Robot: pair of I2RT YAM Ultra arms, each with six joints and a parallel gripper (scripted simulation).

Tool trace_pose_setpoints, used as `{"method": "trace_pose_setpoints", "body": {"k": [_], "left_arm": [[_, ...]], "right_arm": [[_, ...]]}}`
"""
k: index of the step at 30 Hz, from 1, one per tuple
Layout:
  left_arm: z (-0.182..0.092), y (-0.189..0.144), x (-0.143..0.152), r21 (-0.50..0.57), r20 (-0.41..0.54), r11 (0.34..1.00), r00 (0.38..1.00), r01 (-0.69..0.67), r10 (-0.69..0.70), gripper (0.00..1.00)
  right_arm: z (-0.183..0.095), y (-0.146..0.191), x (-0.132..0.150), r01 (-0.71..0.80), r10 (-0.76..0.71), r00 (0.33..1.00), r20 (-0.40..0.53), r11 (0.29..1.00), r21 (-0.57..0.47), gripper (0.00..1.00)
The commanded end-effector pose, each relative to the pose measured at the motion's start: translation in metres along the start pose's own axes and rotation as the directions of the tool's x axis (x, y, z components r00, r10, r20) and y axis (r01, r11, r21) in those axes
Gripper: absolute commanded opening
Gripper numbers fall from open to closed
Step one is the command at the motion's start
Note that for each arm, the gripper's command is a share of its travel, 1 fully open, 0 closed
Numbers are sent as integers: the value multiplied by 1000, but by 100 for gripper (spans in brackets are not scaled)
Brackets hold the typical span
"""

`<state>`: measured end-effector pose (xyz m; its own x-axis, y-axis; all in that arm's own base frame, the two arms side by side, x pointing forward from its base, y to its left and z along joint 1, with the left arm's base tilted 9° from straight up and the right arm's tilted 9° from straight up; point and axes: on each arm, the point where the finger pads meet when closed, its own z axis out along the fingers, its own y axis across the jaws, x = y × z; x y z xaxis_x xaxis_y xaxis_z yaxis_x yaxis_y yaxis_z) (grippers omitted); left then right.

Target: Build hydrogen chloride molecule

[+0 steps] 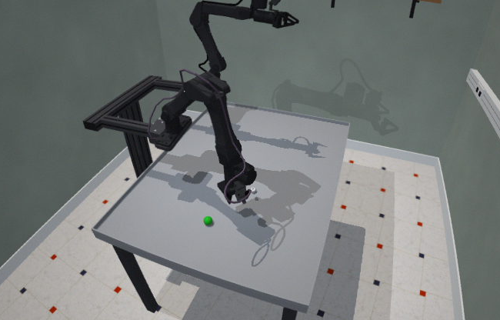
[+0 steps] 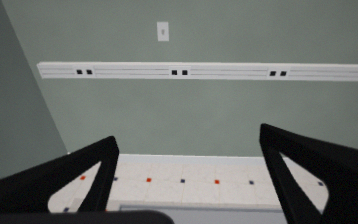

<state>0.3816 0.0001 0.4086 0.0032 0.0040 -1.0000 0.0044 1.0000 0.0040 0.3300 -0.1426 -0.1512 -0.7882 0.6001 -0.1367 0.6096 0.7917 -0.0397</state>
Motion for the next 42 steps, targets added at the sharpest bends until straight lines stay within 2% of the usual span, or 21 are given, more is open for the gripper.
{"method": "trace_pose_setpoints", "body": {"k": [1, 5, 7, 16, 20, 26, 29, 36, 42], "left_arm": [[-9, -3, -6, 17, 9, 1000, 1000, -9, 9, 100], [-9, -3, -6, 17, 9, 1000, 1000, -9, 9, 100], [-9, -3, -6, 17, 9, 1000, 1000, -9, 9, 100], [-9, -3, -6, 17, 9, 1000, 1000, -9, 9, 100], [-9, -3, -6, 17, 9, 1000, 1000, -9, 9, 100], [-9, -3, -6, 17, 9, 1000, 1000, -9, 9, 100], [-9, -3, -6, 17, 9, 1000, 1000, -9, 9, 100], [-9, -3, -6, 17, 9, 1000, 1000, -9, 9, 100], [-9, -3, -6, 17, 9, 1000, 1000, -9, 9, 100]], "right_arm": [[-2, 26, -4, -18, 18, 1000, 9, 1000, 12, 42], [-1, 55, 4, 2, -3, 1000, 13, 1000, 19, 42], [-1, 55, 4, 2, -3, 1000, 13, 1000, 19, 42], [-2, 118, 32, 55, -55, 998, 24, 998, 13, 42], [-2, 135, 42, 69, -70, 997, 32, 997, 21, 42], [-5, 138, 39, 82, -82, 996, 40, 997, 15, 42], [-3, 144, 48, 135, -135, 990, 34, 991, 8, 42], [-1, 131, 51, 118, -118, 993, 26, 993, 1, 42], [-3, 137, 50, 131, -131, 991, 34, 991, -1, 42]]}}
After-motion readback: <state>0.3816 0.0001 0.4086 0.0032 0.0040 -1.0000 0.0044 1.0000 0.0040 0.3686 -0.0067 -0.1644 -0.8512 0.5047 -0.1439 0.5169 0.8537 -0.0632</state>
